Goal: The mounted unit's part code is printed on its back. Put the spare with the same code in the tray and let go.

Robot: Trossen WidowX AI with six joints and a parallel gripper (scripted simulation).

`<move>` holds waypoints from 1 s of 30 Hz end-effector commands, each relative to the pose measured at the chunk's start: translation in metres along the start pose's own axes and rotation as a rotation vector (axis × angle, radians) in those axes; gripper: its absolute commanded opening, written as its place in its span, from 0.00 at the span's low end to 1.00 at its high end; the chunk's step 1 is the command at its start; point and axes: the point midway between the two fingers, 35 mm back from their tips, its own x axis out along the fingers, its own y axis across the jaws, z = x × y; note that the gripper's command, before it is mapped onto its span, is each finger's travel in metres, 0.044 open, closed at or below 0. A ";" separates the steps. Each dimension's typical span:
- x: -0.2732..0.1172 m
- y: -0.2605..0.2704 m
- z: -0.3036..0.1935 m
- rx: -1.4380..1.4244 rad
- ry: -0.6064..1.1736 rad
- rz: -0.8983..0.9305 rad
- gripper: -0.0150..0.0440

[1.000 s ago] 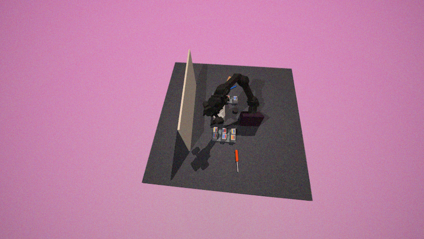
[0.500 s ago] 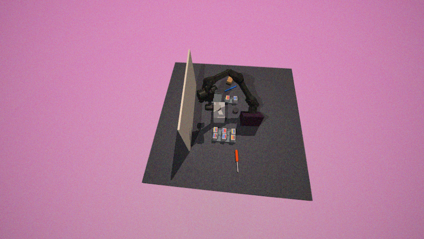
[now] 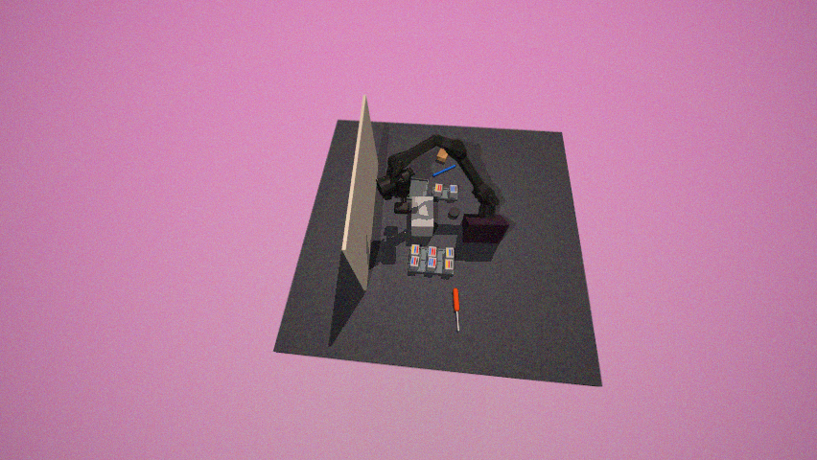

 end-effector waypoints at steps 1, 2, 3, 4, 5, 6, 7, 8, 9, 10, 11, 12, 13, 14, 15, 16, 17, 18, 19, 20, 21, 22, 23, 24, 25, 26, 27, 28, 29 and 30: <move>0.019 0.000 -0.002 -0.016 0.031 -0.007 1.00; 0.019 0.000 -0.002 -0.016 0.031 -0.007 1.00; 0.019 0.000 -0.002 -0.016 0.031 -0.007 1.00; 0.019 0.000 -0.002 -0.016 0.031 -0.007 1.00; 0.019 0.000 -0.002 -0.016 0.031 -0.007 1.00; 0.019 0.000 -0.002 -0.016 0.031 -0.007 1.00; 0.019 0.000 -0.002 -0.016 0.031 -0.007 1.00; 0.019 0.000 -0.002 -0.016 0.031 -0.007 1.00; 0.019 0.000 -0.002 -0.016 0.031 -0.007 1.00; 0.019 0.000 -0.002 -0.016 0.031 -0.007 1.00; 0.019 0.000 -0.002 -0.016 0.031 -0.007 1.00; 0.019 0.000 -0.002 -0.016 0.031 -0.007 1.00; 0.019 0.000 -0.002 -0.016 0.031 -0.007 1.00; 0.019 0.000 -0.002 -0.016 0.031 -0.007 1.00; 0.019 0.000 -0.002 -0.016 0.031 -0.007 1.00; 0.019 -0.002 -0.003 0.000 0.031 -0.008 1.00; 0.017 -0.009 -0.006 0.050 0.031 -0.008 1.00; 0.016 -0.019 -0.011 0.132 0.031 -0.009 1.00; 0.014 -0.032 -0.018 0.233 0.031 -0.010 1.00; 0.012 -0.043 -0.025 0.334 0.031 -0.012 1.00; 0.011 -0.055 -0.033 0.435 0.031 -0.013 1.00; 0.009 -0.066 -0.041 0.536 0.030 -0.015 1.00; 0.009 -0.077 -0.050 0.637 0.030 -0.017 1.00; 0.008 -0.087 -0.059 0.738 0.030 -0.019 1.00; 0.008 -0.093 -0.064 0.800 0.029 -0.020 1.00; 0.008 -0.099 -0.070 0.861 0.029 -0.021 1.00; 0.008 -0.104 -0.076 0.921 0.029 -0.022 1.00; 0.008 -0.110 -0.082 0.979 0.028 -0.024 1.00; 0.008 -0.114 -0.087 1.036 0.028 -0.025 1.00; 0.008 -0.119 -0.093 1.091 0.027 -0.026 1.00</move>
